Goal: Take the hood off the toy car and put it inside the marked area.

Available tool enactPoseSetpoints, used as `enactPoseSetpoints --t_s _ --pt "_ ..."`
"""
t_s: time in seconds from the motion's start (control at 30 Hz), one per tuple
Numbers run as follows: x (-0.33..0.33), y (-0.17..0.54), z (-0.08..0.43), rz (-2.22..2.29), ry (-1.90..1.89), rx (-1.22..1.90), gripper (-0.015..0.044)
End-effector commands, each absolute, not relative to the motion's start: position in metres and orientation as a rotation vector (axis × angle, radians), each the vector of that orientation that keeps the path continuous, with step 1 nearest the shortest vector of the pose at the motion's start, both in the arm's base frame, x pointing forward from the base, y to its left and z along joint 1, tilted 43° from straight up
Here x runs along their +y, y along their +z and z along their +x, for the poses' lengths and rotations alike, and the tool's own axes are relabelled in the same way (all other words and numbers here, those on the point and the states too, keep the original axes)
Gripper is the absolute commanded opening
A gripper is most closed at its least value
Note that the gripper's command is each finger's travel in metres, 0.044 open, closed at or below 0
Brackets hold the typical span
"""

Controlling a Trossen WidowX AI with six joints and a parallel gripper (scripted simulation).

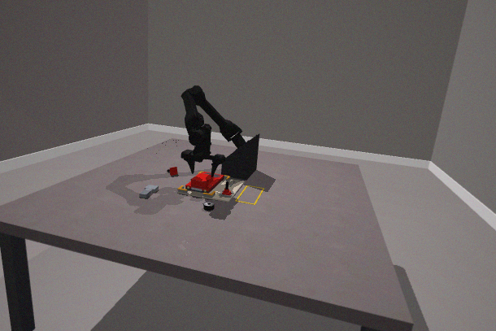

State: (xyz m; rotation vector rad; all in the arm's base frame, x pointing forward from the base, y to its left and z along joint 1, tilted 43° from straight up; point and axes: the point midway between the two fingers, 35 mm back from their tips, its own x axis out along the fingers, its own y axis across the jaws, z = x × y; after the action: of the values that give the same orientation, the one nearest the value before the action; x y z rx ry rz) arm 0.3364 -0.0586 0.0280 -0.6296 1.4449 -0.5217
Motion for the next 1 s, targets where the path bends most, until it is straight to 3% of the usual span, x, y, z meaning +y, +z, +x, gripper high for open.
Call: enactPoseSetpoints --t_s 0.0,0.97 --pt "-0.0624 0.0232 0.3336 -0.64 -0.523 1.455 0.044" --pt "-0.0706 0.0146 0.3343 -0.64 -0.523 1.455 0.044"
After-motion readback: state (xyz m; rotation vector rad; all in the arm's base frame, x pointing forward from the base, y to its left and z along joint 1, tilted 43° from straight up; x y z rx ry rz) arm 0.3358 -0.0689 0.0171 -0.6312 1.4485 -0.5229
